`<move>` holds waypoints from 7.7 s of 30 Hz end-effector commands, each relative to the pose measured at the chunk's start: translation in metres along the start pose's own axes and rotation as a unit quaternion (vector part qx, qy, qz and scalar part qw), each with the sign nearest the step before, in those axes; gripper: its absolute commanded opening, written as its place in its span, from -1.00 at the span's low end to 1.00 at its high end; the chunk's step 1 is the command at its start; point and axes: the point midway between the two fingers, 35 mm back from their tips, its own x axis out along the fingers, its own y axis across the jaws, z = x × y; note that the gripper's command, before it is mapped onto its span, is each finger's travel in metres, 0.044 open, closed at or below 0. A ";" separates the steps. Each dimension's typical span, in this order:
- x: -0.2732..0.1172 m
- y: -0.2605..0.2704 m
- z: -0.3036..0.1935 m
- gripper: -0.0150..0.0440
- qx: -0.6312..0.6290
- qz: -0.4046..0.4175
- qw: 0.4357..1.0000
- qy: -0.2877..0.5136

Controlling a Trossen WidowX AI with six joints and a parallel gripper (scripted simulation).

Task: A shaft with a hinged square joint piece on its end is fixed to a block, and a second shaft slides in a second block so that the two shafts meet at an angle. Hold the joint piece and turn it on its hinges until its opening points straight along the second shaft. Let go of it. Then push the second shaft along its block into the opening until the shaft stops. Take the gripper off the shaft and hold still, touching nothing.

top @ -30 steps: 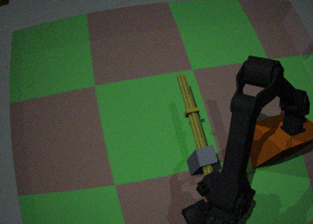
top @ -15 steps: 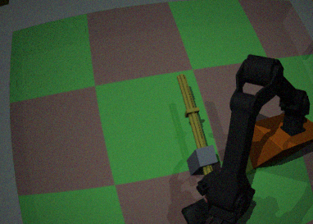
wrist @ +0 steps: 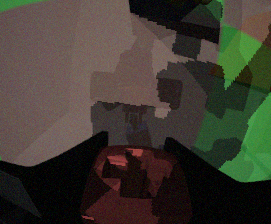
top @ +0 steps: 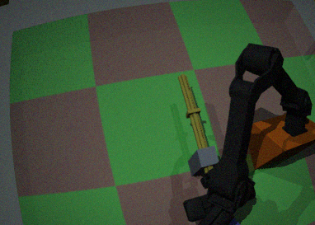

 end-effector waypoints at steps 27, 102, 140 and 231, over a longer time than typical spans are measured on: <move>0.002 -0.002 0.000 -0.05 0.024 0.000 1.000 0.019; -0.113 0.004 -0.001 1.00 -0.443 -0.007 0.897 -0.013; -0.152 0.000 0.025 1.00 -0.575 0.026 0.815 0.066; -0.091 -0.004 0.274 1.00 -0.546 0.054 0.835 0.050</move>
